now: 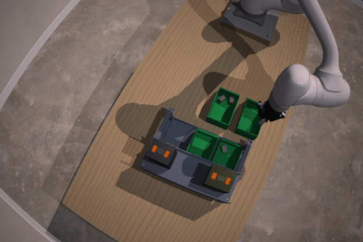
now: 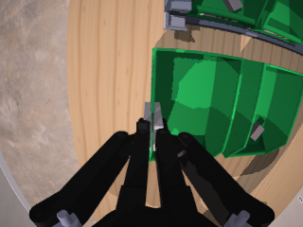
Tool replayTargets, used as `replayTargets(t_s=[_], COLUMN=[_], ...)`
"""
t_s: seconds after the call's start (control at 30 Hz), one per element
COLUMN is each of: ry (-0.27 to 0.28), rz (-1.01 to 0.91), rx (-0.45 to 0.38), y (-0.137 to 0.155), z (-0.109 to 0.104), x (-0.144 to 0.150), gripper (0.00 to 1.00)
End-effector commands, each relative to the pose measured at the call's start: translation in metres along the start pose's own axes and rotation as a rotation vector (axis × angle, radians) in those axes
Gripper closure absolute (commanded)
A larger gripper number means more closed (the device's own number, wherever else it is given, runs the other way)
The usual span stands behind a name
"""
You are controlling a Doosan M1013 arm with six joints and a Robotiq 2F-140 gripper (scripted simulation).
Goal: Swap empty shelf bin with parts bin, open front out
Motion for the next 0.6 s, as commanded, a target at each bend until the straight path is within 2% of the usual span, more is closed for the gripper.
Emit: replayTargets(t_s=[0.0, 0.57], ry=[0.0, 0.0], rz=[0.0, 0.0], rx=[0.0, 0.0], y=[0.0, 0.0], z=[0.0013, 0.0045], x=[0.0, 0.0], gripper=[0.9, 0.9])
Point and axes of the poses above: the point where the finger pads meet when closed, its own z axis out along the fingers, its own x axis across the jaws, y = z × x, the point moved 1 cm from there along -z, back along the fingers, and after that the axes turned 14 degrees about z, right-handed, at the moved point
